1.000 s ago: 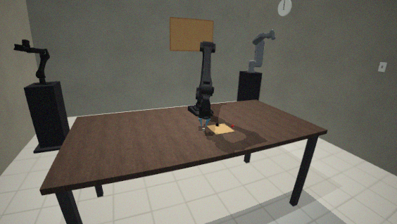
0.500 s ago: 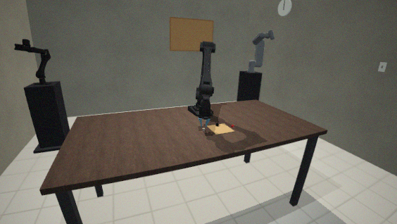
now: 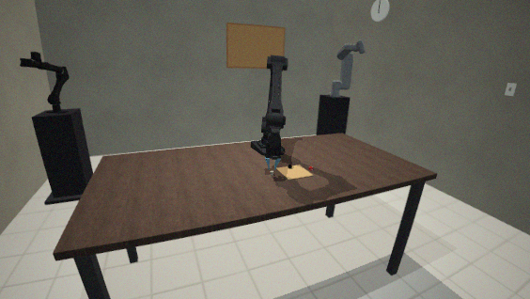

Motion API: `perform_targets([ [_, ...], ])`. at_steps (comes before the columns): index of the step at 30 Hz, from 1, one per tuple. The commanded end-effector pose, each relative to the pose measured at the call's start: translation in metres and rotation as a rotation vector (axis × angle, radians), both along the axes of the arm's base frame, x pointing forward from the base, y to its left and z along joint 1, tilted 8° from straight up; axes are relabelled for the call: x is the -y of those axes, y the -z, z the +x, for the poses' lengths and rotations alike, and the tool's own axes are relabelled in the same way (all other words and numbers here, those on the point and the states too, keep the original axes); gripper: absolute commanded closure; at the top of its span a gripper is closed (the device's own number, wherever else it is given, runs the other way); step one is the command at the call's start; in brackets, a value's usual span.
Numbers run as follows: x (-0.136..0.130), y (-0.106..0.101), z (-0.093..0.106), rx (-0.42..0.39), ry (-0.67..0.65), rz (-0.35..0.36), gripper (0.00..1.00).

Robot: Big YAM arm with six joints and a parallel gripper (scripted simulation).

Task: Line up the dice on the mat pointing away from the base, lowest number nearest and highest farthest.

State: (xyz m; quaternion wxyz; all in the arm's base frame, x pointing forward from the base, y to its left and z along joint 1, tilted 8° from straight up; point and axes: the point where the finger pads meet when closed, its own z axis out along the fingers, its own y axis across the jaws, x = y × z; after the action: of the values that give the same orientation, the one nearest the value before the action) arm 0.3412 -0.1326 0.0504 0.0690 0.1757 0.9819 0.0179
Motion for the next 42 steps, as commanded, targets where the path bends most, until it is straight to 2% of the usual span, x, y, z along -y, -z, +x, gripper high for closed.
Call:
perform_targets([
  [1, -0.0008, 0.0027, 0.0032, 0.005, 0.001, -0.005, 0.70],
  [42, -0.0004, -0.0072, 0.0047, 0.030, 0.001, -0.015, 0.70],
])
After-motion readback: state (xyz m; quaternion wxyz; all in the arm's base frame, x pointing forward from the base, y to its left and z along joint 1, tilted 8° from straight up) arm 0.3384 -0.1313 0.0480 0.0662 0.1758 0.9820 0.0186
